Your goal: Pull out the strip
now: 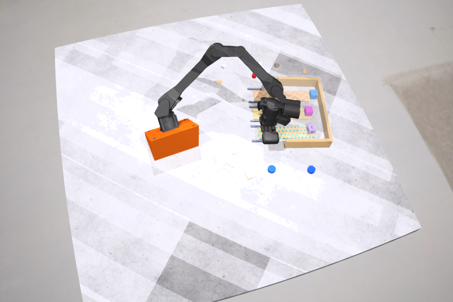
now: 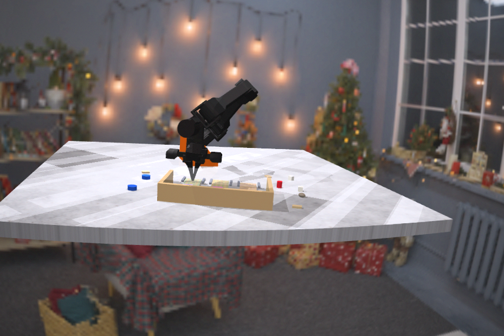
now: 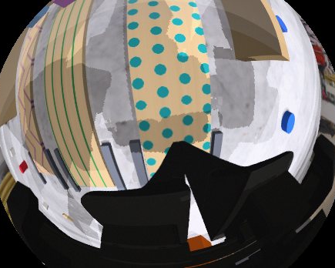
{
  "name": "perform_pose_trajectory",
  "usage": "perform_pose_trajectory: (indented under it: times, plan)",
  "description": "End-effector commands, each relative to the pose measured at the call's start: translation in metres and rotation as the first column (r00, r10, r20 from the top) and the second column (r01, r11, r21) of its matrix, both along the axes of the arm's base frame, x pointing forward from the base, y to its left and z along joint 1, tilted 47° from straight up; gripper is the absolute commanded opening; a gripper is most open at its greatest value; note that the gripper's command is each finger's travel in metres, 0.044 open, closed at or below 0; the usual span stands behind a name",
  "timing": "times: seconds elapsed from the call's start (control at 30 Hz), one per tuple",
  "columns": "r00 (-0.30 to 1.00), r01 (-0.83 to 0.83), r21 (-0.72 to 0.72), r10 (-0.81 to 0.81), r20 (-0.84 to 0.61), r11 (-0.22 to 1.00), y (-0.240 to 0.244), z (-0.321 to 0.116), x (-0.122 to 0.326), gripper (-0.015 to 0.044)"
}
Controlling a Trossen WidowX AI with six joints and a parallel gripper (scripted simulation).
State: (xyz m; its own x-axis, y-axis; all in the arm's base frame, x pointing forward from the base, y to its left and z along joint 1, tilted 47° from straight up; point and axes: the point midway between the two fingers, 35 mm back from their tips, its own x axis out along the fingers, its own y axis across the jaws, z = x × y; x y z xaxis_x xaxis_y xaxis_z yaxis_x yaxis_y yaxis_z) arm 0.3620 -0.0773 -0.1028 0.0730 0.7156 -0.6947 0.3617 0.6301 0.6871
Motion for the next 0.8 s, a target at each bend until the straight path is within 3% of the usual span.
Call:
perform_pose_trajectory:
  times: [0.0, 0.77]
  plan:
    - [1.0, 0.005, 0.003, -0.005, -0.001, 1.0, 0.001, -0.001, 0.001, 0.0]
    - [1.0, 0.005, 0.004, -0.005, -0.001, 1.0, 0.006, 0.001, -0.013, 0.0]
